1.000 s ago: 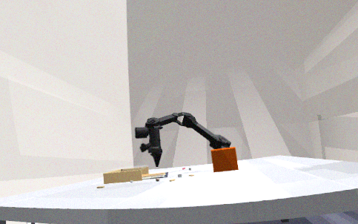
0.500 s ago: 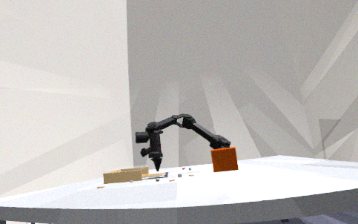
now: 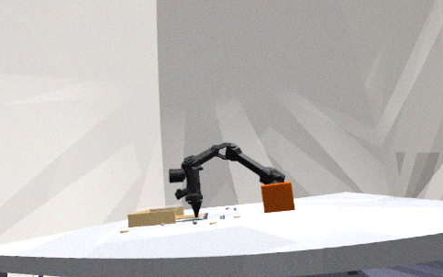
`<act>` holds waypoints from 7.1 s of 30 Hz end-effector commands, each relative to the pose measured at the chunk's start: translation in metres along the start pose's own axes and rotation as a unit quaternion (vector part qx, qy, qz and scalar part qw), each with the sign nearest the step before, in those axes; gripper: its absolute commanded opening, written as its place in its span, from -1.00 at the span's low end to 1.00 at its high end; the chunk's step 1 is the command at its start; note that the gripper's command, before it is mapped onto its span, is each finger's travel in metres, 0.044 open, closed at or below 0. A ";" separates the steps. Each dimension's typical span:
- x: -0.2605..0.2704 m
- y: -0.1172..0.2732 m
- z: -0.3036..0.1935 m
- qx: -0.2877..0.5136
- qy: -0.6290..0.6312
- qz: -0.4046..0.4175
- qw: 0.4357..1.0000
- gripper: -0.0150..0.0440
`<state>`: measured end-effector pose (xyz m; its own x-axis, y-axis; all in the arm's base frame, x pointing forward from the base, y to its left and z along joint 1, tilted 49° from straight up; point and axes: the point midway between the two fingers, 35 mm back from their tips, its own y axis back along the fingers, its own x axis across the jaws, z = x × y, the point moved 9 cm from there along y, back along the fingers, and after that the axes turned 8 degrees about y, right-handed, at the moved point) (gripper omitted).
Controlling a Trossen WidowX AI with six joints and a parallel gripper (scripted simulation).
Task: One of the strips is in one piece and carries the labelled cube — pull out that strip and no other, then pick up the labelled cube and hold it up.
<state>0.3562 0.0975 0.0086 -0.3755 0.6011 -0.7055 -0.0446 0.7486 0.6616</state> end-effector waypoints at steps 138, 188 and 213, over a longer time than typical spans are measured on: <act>0.019 -0.009 -0.126 0.003 0.006 -0.003 1.000 -0.49; 0.026 -0.009 -0.178 0.004 0.007 -0.003 1.000 -0.49; 0.023 0.037 -0.156 0.004 0.032 -0.002 0.999 -0.22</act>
<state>0.1938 0.0936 0.0572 -0.4083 0.5839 -0.7017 -0.0489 0.7536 0.6555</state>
